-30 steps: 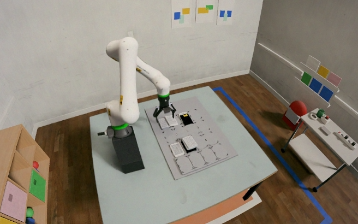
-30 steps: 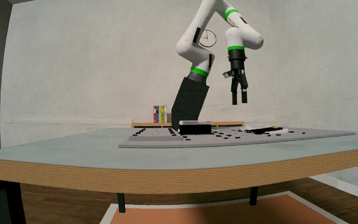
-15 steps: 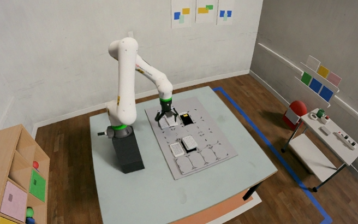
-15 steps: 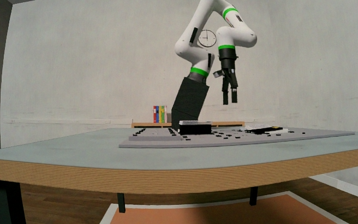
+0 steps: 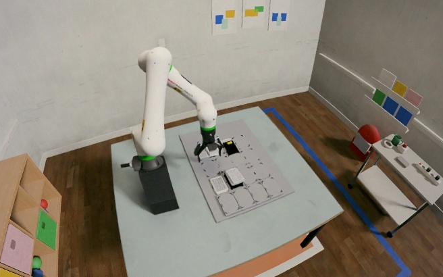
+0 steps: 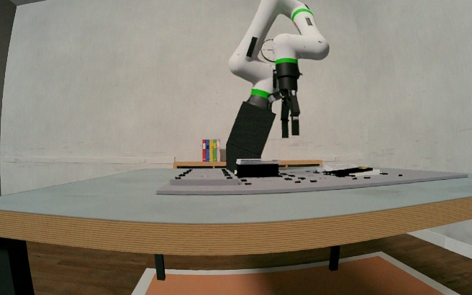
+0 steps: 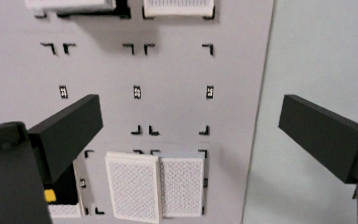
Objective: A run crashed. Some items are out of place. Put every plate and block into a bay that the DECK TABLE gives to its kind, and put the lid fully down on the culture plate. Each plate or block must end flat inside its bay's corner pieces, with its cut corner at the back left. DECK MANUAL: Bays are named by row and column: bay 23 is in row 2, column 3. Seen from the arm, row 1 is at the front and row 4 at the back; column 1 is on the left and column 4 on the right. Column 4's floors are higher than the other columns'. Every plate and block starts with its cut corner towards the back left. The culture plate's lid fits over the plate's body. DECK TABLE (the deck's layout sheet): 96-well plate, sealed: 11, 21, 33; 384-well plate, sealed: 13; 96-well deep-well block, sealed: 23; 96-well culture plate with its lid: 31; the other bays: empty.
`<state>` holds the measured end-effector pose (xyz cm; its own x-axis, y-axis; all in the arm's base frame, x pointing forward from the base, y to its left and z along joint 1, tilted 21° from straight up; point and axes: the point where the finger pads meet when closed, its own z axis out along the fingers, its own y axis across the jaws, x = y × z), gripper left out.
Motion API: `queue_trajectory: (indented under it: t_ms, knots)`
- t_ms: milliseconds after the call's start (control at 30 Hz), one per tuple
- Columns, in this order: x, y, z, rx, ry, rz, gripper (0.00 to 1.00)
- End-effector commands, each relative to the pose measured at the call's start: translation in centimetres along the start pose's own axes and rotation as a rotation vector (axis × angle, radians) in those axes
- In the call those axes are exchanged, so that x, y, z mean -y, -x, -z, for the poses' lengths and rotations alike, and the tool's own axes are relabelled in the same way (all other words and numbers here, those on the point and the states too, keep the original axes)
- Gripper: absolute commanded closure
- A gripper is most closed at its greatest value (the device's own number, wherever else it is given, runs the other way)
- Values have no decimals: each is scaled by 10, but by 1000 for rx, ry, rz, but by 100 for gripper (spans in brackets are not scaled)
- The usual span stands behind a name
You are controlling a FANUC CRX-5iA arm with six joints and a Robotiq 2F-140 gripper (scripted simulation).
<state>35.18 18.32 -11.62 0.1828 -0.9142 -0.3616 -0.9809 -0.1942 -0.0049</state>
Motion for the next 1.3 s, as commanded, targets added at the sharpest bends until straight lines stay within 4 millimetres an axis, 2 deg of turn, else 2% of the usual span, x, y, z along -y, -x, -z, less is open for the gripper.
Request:
queue_trajectory:
  t_ms: [0,67,567,633,1133,1200,1267]
  knots:
    - [1,-16,0,1,-1,1,0]
    - [1,-16,0,1,-1,1,0]
    - [1,-76,0,1,-1,1,0]
    - [1,-76,0,1,-1,1,0]
    - [1,-136,0,1,-1,1,0]
    - [1,-136,0,1,-1,1,0]
    - [1,-144,0,1,-1,1,0]
